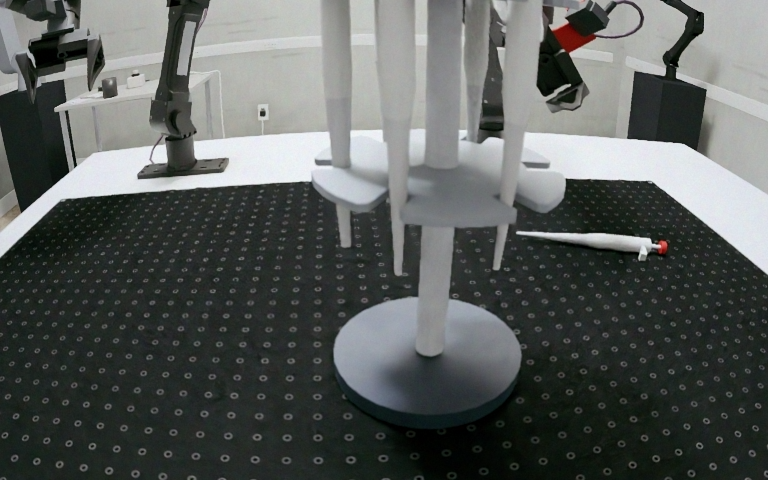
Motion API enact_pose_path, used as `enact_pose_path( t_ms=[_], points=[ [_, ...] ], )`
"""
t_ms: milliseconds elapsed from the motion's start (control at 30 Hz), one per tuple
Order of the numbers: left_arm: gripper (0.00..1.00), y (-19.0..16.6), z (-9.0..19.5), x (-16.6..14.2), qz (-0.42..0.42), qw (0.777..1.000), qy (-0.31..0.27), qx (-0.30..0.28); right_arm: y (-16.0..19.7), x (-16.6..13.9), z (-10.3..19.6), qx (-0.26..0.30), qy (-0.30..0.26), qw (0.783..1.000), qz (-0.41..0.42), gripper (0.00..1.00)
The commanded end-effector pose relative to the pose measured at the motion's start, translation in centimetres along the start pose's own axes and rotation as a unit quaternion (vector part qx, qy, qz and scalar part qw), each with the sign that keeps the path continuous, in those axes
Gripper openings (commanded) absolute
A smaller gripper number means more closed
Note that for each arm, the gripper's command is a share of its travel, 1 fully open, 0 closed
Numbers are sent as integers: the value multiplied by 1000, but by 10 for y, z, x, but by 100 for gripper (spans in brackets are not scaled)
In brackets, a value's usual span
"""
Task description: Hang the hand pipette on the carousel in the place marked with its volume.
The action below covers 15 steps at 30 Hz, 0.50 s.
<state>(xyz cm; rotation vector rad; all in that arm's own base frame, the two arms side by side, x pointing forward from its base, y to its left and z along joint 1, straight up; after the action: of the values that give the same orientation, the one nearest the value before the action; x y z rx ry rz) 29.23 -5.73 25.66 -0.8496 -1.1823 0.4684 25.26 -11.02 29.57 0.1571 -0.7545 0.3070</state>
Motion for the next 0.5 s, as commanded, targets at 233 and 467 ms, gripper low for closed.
enact_pose_path(
  t_ms=[233, 467],
  points=[
    [100, 22, 34, 45, -161, 977, 137, 40, -4, 5, 4, -4, -12, 1000, 6, 100],
    [100, 39, 57, 79, -252, 951, 172, 54, -4, 5, 4, -4, -12, 1000, 6, 100]
  ],
)
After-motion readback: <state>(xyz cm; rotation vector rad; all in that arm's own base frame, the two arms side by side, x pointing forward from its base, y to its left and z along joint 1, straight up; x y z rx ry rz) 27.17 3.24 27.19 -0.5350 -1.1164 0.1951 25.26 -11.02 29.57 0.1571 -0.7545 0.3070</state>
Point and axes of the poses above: on each arm, the point where the finger pads meet when closed, its own z axis back along the fingers, its own y axis across the jaws, x = y × z, the point moved 7 cm from there along z, back along the fingers, and after that the axes turned 2 degrees about -z, right-handed, at the moved point
